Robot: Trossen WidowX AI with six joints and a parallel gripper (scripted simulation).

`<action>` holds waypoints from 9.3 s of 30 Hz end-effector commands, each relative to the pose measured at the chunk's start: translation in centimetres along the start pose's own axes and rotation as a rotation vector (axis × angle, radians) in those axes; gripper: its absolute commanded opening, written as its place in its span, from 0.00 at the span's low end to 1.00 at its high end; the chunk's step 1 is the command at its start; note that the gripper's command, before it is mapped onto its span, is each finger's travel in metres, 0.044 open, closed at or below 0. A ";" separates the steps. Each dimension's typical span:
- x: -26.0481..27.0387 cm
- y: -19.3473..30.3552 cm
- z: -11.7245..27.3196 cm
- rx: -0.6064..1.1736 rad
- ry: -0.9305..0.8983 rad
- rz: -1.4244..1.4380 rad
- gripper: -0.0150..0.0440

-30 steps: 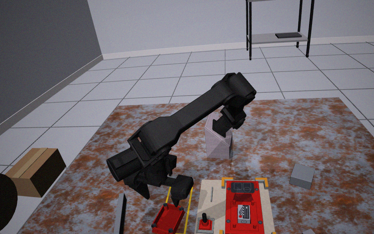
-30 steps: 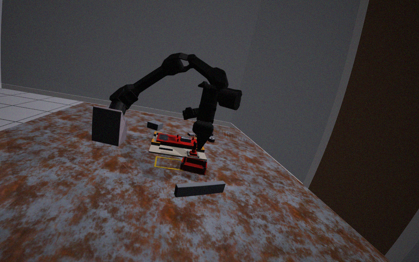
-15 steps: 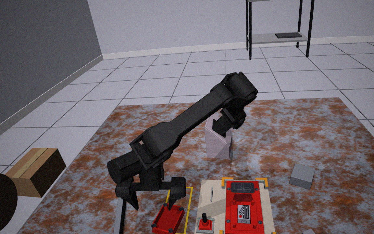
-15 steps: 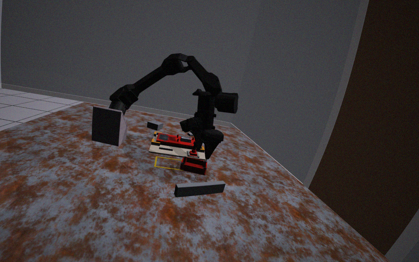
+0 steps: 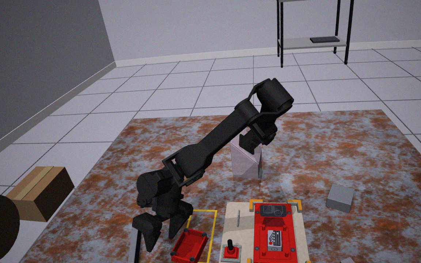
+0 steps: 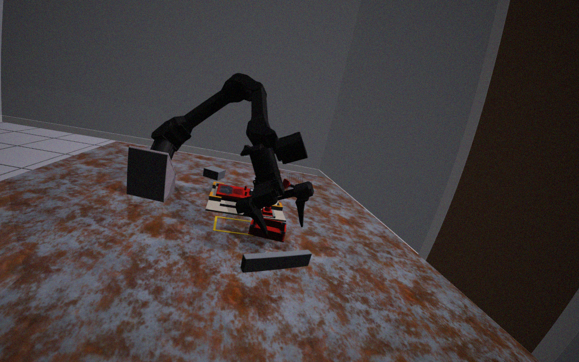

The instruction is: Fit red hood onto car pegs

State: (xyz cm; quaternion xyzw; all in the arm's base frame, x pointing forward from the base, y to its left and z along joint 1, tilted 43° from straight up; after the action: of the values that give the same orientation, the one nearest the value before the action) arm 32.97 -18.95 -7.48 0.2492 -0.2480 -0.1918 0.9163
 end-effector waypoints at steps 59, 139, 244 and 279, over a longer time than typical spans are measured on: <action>-7.0 4.9 2.7 -0.368 -0.460 1.579 1.00; -9.1 5.7 -1.1 -0.350 -0.445 1.607 1.00; -5.7 4.6 4.5 -0.564 -0.301 2.413 0.25; -5.8 4.6 4.4 -0.790 -0.075 3.164 0.25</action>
State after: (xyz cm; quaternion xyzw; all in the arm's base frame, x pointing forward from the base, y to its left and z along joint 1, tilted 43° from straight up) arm 26.91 -14.13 -3.68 0.4714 0.2210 -0.8252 -0.2188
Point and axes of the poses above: the point midway between the two fingers, 35 mm back from their tips, its own z axis back along the fingers, its own x axis across the jaws, y = z × x, the point moved 7 cm from there along z, back along the fingers, and after that the axes turned 10 degrees about z, right-handed, at the moved point
